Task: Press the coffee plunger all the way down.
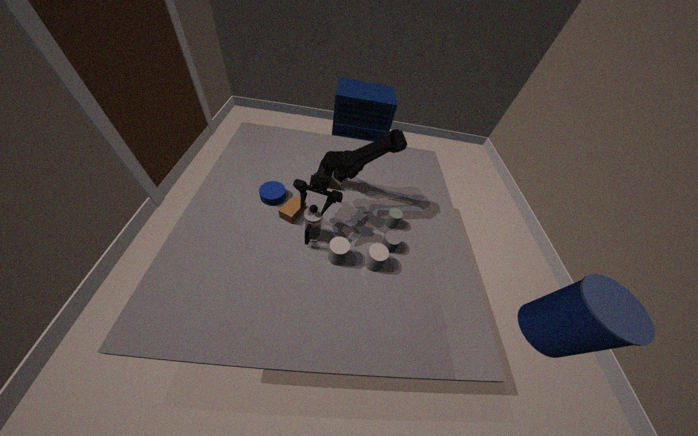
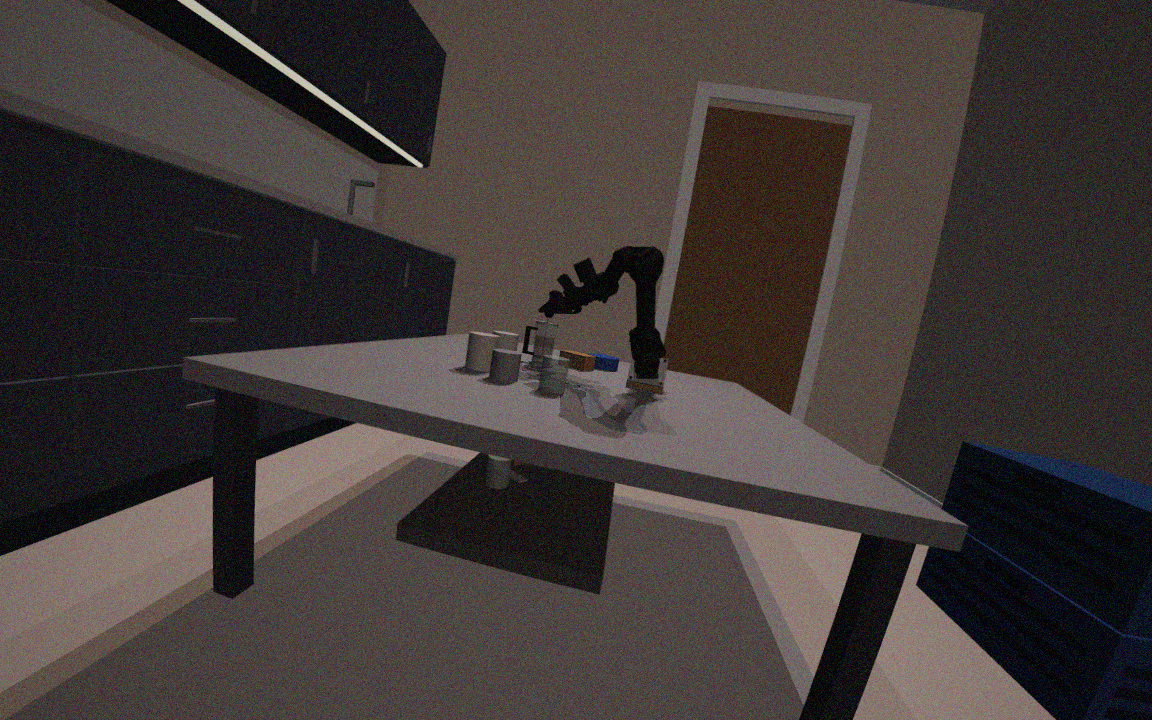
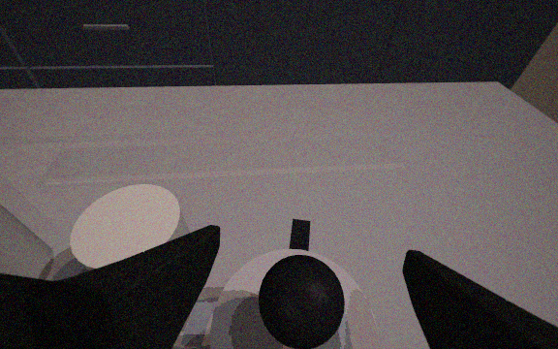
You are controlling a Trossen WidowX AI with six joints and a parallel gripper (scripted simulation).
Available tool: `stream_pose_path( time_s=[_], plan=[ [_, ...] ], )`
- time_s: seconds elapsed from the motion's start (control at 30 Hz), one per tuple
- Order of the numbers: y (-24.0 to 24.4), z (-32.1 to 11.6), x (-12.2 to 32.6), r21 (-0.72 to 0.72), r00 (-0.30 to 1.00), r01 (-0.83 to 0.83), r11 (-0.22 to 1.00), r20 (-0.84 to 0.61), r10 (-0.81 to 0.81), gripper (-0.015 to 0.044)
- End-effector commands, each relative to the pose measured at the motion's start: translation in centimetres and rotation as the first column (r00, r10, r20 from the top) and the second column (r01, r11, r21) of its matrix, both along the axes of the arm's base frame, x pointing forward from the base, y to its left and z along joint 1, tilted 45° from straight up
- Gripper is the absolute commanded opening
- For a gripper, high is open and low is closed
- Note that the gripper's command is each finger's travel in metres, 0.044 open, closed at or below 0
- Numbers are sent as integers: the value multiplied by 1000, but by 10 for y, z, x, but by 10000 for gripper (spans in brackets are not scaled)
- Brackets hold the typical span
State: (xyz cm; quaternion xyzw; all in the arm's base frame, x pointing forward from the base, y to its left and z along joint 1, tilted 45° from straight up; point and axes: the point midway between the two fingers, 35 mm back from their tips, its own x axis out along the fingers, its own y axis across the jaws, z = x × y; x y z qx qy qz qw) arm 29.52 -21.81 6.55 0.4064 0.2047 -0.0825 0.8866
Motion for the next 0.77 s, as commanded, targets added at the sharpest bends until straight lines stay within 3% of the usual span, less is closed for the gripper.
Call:
stream_pose_path(
  time_s=[0.0, 0.17, 0.4, 0.73],
  plan=[
    [0, -1, 0, -1, 1000, 3, 1000, -3, -3, 440],
    [-9, 7, -3, -1, 1000, 1, 1000, -8, -1, 440],
    [-47, 59, -25, 7, 1000, -6, 1000, -12, 6, 440],
    [-47, 59, -27, 7, 1000, -6, 1000, -12, 6, 440]
  ],
)
